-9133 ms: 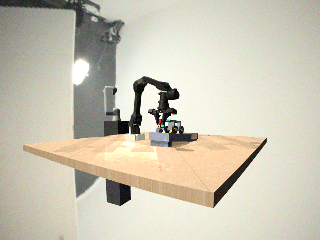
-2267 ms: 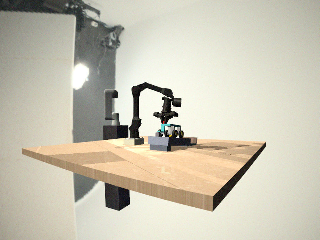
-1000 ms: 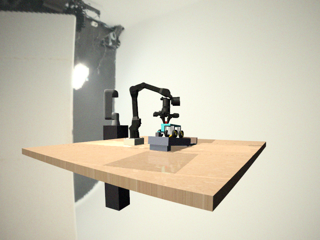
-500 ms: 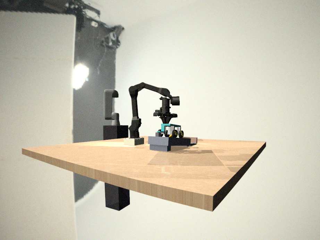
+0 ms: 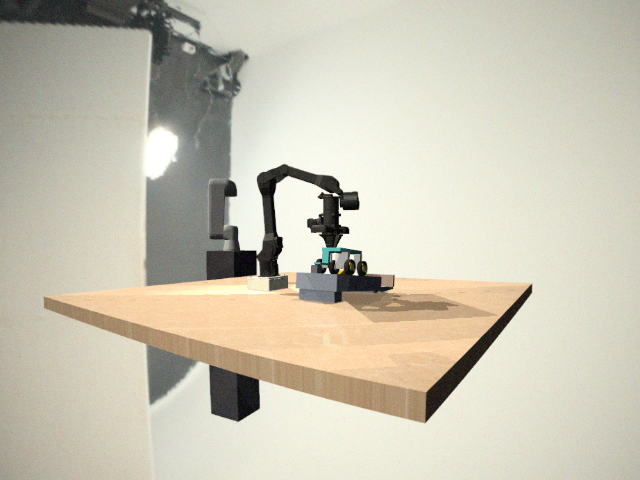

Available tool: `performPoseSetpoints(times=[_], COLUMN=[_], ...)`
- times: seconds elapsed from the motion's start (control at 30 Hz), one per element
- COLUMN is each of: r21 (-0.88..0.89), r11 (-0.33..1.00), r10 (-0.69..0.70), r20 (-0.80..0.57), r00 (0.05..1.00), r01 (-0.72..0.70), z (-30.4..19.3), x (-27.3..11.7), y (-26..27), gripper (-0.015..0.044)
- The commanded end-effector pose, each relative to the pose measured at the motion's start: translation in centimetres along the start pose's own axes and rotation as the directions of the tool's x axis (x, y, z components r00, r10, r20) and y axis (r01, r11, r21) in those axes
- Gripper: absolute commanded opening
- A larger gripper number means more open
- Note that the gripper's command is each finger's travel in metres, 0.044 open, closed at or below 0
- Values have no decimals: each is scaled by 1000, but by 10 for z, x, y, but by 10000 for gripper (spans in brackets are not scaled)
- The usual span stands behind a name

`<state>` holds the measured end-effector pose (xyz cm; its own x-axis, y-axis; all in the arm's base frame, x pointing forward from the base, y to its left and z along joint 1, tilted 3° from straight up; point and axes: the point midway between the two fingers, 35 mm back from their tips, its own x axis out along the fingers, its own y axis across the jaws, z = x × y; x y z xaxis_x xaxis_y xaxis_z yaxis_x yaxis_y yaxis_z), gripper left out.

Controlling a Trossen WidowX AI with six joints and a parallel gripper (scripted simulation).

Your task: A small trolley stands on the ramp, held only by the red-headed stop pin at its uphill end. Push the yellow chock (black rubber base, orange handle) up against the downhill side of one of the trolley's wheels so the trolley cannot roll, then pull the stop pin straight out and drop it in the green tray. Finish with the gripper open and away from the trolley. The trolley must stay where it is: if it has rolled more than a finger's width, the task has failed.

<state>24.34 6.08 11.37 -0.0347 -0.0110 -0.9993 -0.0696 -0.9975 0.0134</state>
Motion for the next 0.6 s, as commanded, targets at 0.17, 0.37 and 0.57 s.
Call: performPoseSetpoints(times=[0.17, 0.37, 0.57], r21=[-40, -40, -40], r11=[999, 999, 999], r10=[-12, -12, -12], r20=[2, 4, 4], r00=[1000, 1000, 1000], r01=[12, 12, 12], z=[4, 19, 26], x=[3, 15, 20], y=[-1, -2, -3], gripper=[0, 0, 0])
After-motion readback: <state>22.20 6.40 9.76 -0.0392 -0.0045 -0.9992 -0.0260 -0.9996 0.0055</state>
